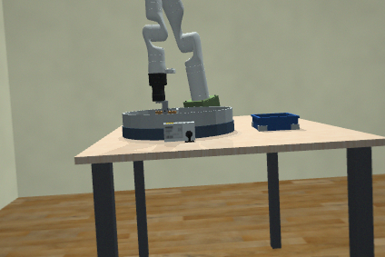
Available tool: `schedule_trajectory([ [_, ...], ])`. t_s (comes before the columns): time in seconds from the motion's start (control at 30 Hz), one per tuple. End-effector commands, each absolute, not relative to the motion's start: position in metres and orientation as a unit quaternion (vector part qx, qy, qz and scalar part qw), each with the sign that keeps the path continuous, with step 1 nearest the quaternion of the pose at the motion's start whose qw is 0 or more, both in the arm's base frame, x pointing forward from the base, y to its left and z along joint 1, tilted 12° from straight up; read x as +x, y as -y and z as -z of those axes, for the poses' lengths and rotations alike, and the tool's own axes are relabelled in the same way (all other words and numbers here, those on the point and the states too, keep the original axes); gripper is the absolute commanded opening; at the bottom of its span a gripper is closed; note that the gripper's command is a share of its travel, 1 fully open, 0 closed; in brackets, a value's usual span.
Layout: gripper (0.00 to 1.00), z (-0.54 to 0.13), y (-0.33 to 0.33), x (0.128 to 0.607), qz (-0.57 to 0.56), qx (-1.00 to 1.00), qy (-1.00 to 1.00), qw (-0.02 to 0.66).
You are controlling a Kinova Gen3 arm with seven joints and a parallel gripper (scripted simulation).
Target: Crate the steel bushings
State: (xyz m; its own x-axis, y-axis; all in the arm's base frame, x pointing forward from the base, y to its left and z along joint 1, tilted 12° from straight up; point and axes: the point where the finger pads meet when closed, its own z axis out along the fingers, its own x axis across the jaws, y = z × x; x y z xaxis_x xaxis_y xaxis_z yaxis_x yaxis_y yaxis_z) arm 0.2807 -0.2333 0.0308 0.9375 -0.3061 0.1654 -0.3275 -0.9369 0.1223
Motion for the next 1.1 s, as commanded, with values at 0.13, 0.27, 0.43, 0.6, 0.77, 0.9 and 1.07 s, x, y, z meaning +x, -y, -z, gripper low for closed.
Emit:
schedule_trajectory([
  [0.13,0.4,-0.0307,0.233,0.281,-0.072,0.982,0.161,0.074],
  [0.27,0.0,-0.0308,0.2331,0.281,-0.072,0.982,0.161,0.074],
  [0.43,0.0,-0.0308,0.2331,0.281,-0.072,0.982,0.161,0.074],
  [0.6,0.0,-0.0308,0.2331,0.281,-0.072,0.982,0.161,0.074],
  [0.77,0.0,-0.0309,0.2332,0.281,-0.072,0.981,0.161,0.074],
  [0.9,0.0,-0.0309,0.2332,0.281,-0.072,0.981,0.161,0.074],
  [1.07,0.0,-0.0309,0.2332,0.281,-0.072,0.981,0.161,0.074],
])
